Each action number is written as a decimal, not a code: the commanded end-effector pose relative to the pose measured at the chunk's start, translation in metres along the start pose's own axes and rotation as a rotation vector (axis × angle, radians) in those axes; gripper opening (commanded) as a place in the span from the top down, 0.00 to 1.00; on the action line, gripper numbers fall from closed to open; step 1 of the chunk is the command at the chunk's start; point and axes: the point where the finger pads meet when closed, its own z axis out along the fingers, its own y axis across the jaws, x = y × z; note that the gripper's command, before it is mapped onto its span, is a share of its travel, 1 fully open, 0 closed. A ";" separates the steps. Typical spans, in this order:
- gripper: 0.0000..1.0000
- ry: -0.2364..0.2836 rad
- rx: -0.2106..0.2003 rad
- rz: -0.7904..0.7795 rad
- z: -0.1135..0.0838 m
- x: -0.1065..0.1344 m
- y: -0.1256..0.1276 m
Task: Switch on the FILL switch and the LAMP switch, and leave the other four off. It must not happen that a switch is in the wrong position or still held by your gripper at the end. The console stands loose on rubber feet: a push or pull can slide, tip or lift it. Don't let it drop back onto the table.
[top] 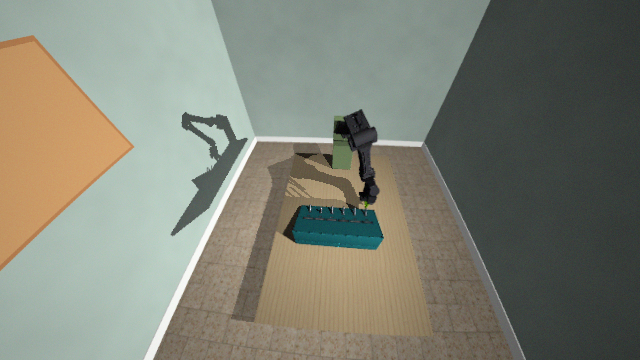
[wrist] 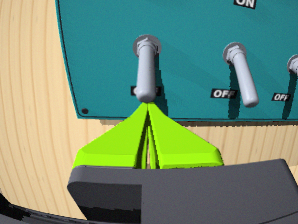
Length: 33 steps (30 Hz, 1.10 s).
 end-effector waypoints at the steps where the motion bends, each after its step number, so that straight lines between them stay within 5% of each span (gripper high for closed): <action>1: 1.00 -0.118 0.008 0.044 0.000 -0.057 -0.004; 33: 1.00 -0.106 -0.008 0.034 0.000 -0.050 0.006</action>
